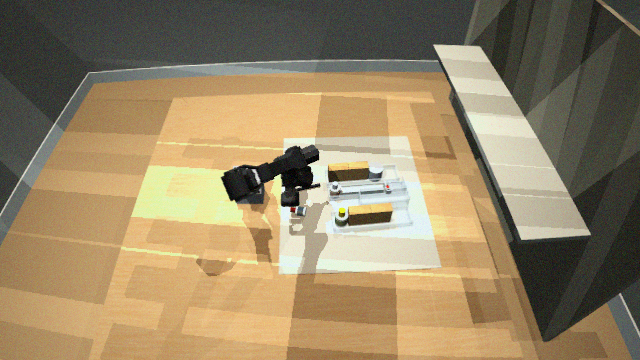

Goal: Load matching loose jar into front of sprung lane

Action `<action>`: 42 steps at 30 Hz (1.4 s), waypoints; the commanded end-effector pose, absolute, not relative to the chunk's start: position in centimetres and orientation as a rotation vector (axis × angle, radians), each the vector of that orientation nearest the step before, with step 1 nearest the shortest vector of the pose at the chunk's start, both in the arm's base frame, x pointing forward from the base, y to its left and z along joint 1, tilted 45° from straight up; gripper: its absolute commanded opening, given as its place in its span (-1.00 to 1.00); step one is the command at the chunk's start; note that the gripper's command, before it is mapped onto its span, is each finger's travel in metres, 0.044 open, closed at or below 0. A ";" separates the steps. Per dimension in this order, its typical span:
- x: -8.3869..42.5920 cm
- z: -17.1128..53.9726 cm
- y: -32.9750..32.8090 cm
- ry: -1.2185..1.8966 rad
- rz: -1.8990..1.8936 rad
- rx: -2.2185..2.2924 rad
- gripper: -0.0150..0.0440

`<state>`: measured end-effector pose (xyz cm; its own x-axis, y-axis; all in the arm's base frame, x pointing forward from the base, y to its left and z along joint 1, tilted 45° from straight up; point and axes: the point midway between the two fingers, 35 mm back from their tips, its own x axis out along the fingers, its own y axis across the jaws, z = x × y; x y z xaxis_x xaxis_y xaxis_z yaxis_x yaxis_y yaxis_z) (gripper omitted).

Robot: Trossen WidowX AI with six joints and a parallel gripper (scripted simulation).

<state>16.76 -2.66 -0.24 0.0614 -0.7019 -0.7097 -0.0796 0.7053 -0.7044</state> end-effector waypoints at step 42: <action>24.4 3.2 4.8 1.468 -0.480 -0.710 -0.49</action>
<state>22.89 4.95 3.82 0.0609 -0.6836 -0.7273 -0.1254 0.7176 -0.6850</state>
